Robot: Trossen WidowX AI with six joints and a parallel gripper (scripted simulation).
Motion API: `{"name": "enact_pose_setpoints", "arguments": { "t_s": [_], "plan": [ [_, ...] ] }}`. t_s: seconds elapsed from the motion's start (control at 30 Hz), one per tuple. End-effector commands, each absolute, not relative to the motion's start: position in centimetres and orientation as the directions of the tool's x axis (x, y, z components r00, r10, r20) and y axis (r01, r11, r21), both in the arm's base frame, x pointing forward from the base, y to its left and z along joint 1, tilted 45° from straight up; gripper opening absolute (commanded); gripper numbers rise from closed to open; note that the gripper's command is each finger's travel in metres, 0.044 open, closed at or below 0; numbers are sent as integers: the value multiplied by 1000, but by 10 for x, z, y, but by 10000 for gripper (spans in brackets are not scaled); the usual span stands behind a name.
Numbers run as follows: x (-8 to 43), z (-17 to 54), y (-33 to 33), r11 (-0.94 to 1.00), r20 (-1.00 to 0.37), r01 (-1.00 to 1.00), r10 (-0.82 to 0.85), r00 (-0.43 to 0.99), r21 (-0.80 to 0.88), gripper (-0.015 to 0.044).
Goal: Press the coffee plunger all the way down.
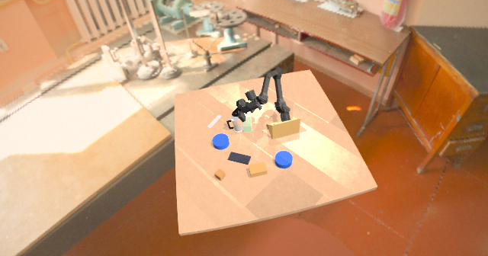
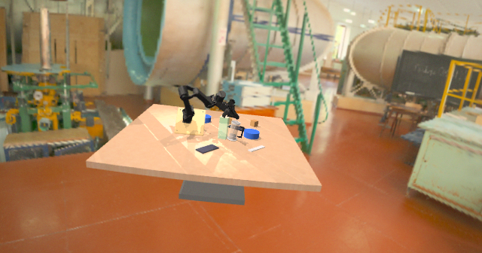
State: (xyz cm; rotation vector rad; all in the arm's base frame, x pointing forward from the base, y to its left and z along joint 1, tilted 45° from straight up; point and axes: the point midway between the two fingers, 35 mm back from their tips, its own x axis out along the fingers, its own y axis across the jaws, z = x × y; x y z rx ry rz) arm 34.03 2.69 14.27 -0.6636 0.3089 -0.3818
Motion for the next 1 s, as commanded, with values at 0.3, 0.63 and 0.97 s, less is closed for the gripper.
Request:
{"name": "enact_pose_setpoints", "arguments": {
  "t_s": [0.3, 0.63, 0.97],
  "plan": [
    [342, 135, 21, 707, -172, 241, -459, 872, -665, 115],
    [343, 135, 22, 707, -172, 241, -459, 872, -665, 115],
    [344, 138, 25, 713, -165, 241, -449, 878, -659, 115]
  ]
}}
